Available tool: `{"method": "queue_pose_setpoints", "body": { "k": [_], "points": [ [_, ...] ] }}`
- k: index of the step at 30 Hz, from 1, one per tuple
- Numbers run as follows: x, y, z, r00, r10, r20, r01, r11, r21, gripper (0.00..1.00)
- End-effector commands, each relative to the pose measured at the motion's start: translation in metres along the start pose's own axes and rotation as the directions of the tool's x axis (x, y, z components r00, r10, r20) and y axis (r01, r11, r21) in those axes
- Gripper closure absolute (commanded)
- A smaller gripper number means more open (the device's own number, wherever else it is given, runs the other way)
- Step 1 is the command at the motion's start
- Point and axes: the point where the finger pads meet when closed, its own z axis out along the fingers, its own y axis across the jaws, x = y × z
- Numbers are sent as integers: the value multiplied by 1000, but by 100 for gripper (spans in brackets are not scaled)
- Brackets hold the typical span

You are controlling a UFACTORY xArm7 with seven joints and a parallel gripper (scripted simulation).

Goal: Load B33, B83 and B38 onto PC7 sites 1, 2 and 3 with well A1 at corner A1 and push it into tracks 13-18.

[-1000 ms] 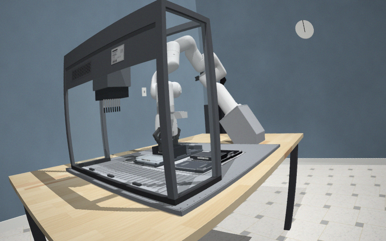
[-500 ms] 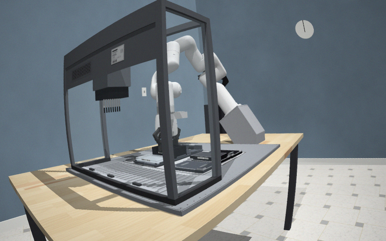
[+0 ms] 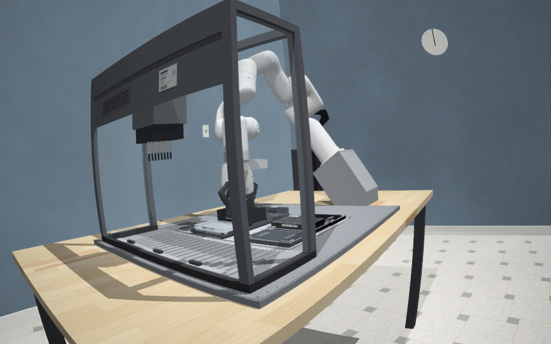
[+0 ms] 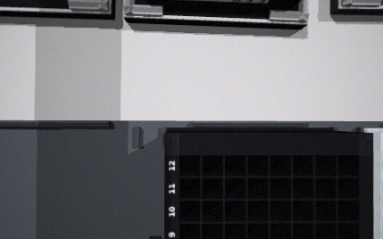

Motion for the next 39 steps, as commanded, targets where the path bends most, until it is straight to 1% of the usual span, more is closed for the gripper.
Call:
{"method": "queue_pose_setpoints", "body": {
  "k": [1, 13, 23, 25, 39],
  "points": [
    [1, 2, -2, 1000, 0, -1, 0, 1000, -4, 0],
    [1, 2, -2, 1000, 0, -1, 0, 1000, -4, 0],
    [1, 2, -18, 1000, 0, -1, 0, 1000, -4, 0],
    [1, 2, -18, 1000, 0, -1, 0, 1000, -4, 0],
    [1, 2, -42, 1000, 0, -1, 0, 1000, -4, 0]
  ]
}}
